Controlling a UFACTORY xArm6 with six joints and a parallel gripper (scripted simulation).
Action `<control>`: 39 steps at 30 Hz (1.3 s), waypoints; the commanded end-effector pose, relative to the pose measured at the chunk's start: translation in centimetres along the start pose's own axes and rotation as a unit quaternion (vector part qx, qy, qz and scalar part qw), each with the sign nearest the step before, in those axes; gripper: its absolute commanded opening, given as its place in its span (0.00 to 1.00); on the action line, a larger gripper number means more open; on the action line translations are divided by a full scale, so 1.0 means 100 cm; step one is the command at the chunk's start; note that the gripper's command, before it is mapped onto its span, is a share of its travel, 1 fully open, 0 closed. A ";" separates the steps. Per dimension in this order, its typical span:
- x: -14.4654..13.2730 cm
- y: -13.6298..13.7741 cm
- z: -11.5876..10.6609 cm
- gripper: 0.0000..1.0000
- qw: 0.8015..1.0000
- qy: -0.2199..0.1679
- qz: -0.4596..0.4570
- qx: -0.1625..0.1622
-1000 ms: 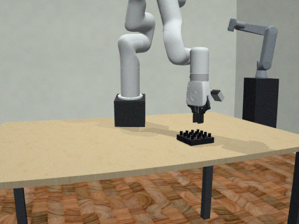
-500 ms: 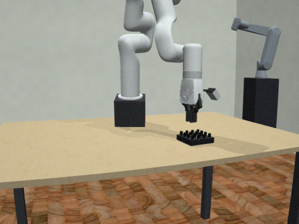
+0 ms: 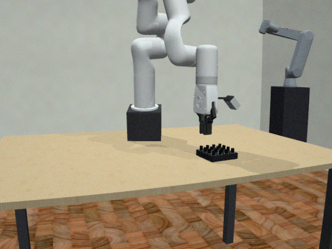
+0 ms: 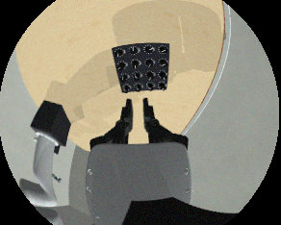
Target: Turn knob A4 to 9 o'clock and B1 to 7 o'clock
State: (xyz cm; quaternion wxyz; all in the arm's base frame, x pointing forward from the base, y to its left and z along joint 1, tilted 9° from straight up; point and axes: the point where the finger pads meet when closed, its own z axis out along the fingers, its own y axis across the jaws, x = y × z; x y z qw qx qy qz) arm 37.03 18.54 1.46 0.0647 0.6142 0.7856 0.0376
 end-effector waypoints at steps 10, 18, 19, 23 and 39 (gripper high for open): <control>0.000 0.002 -0.001 0.19 1.000 0.000 0.000 -0.002; 0.000 0.002 -0.001 0.19 1.000 0.000 0.000 -0.002; 0.000 0.002 -0.001 0.19 1.000 0.000 0.000 -0.002; 0.000 0.002 -0.001 0.19 1.000 0.000 0.000 -0.002; 0.000 0.002 0.004 0.19 1.000 0.000 0.000 -0.002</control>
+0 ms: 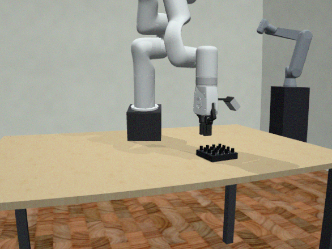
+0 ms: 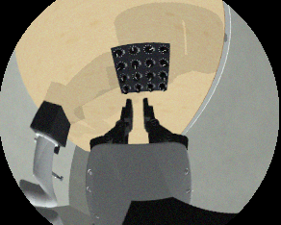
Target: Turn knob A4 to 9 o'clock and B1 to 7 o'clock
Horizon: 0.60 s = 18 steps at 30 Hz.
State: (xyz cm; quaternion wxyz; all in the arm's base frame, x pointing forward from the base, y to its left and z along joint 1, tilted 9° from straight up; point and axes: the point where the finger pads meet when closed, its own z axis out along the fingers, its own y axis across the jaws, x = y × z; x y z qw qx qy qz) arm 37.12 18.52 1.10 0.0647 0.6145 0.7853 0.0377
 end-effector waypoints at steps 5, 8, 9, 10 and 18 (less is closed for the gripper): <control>0.000 0.001 0.004 0.19 1.000 0.000 0.000 -0.002; 0.000 0.002 0.007 0.19 1.000 0.000 0.000 -0.002; 0.000 0.002 0.008 0.19 1.000 0.000 0.000 -0.002; 0.000 0.002 0.010 0.19 1.000 0.000 0.000 -0.002; 0.000 0.002 0.021 0.19 1.000 0.000 0.000 -0.002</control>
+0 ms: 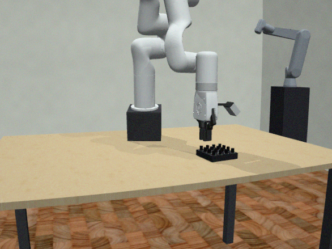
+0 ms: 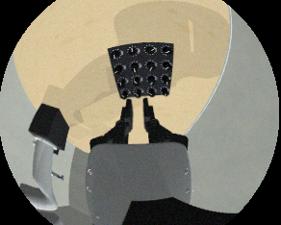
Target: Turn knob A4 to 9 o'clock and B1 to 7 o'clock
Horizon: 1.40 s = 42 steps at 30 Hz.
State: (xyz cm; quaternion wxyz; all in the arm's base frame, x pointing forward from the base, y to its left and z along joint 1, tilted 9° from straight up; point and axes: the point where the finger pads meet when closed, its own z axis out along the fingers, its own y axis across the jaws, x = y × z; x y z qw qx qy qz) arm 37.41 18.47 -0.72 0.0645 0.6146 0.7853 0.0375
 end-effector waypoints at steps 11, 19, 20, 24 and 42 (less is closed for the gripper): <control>0.000 0.002 0.013 0.19 1.000 0.000 0.000 -0.002; 0.000 0.002 0.018 0.19 1.000 0.000 0.000 -0.002; 0.000 0.002 0.018 0.19 1.000 0.000 0.000 -0.002; 0.000 0.002 0.020 0.19 1.000 0.000 0.000 -0.002; 0.000 0.002 0.021 0.19 1.000 0.000 0.000 -0.002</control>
